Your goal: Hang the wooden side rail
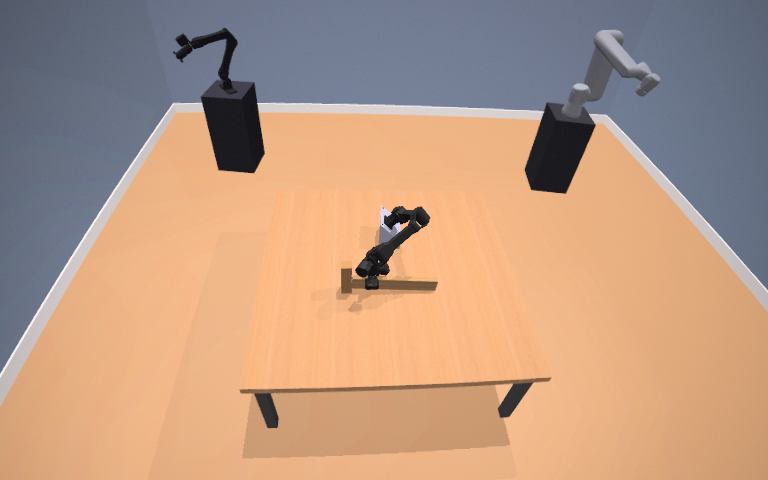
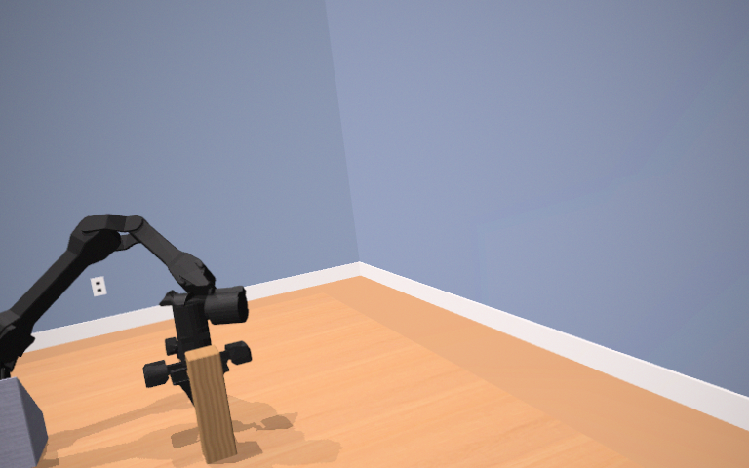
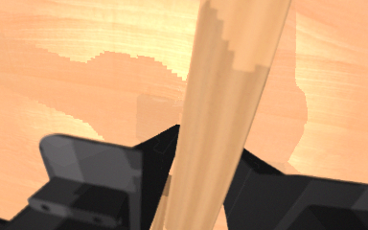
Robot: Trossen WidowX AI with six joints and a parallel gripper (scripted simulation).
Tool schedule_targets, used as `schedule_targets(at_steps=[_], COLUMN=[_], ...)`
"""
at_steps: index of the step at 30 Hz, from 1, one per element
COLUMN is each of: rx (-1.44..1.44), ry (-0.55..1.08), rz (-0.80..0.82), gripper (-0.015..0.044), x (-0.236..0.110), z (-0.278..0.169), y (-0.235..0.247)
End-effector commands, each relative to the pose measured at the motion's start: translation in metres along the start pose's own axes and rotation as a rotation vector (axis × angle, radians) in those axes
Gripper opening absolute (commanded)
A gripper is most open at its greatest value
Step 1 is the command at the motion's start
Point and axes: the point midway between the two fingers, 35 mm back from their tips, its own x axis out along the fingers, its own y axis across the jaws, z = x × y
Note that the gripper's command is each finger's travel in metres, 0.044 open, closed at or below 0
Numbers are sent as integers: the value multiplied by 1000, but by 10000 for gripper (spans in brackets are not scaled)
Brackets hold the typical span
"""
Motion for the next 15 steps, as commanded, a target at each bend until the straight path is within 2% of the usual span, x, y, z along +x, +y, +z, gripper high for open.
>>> schedule_targets(at_steps=[1, 15], rx=[0, 0], ry=[7, 7], rz=[-8, -8], gripper=[0, 0], x=[-2, 1], z=[-3, -3], y=[-1, -1])
